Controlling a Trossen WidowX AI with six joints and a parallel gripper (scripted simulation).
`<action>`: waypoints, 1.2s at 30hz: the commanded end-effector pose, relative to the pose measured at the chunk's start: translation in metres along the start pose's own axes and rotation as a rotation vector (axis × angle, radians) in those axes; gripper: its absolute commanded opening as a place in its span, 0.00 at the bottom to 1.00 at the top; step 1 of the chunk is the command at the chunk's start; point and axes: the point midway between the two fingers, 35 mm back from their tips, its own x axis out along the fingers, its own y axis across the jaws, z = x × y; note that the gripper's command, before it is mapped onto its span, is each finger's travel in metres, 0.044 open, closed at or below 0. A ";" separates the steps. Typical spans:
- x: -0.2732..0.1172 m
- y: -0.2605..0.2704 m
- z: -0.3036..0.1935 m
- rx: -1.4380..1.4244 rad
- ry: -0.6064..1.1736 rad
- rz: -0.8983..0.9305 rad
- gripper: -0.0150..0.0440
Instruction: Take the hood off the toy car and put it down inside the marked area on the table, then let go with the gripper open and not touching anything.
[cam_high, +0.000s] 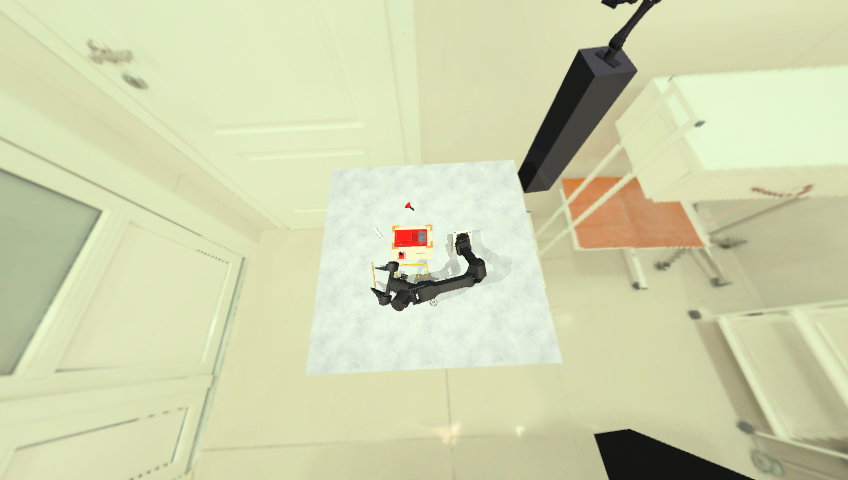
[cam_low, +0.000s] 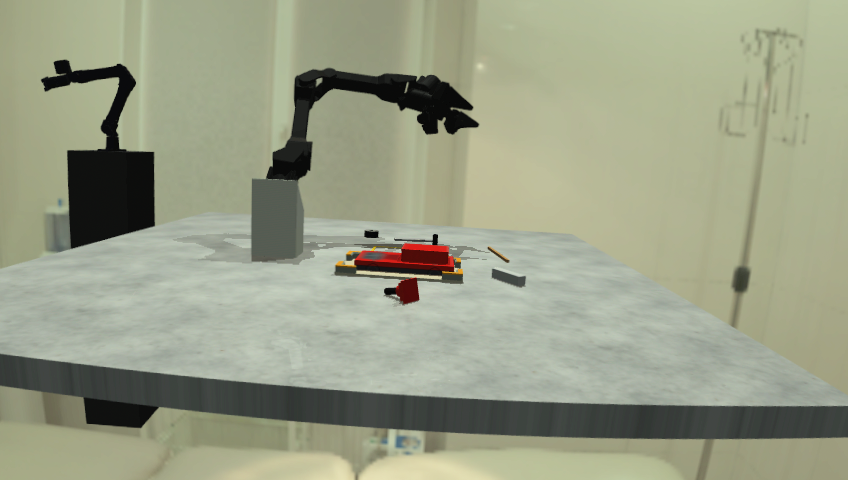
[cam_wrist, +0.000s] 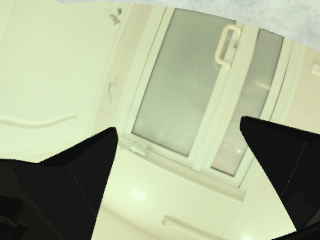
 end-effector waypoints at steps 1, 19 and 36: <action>0.001 0.001 0.001 0.005 -0.004 0.001 1.00; 0.125 0.141 0.170 1.132 -0.583 0.558 1.00; 0.117 0.242 0.325 2.508 -0.753 1.807 1.00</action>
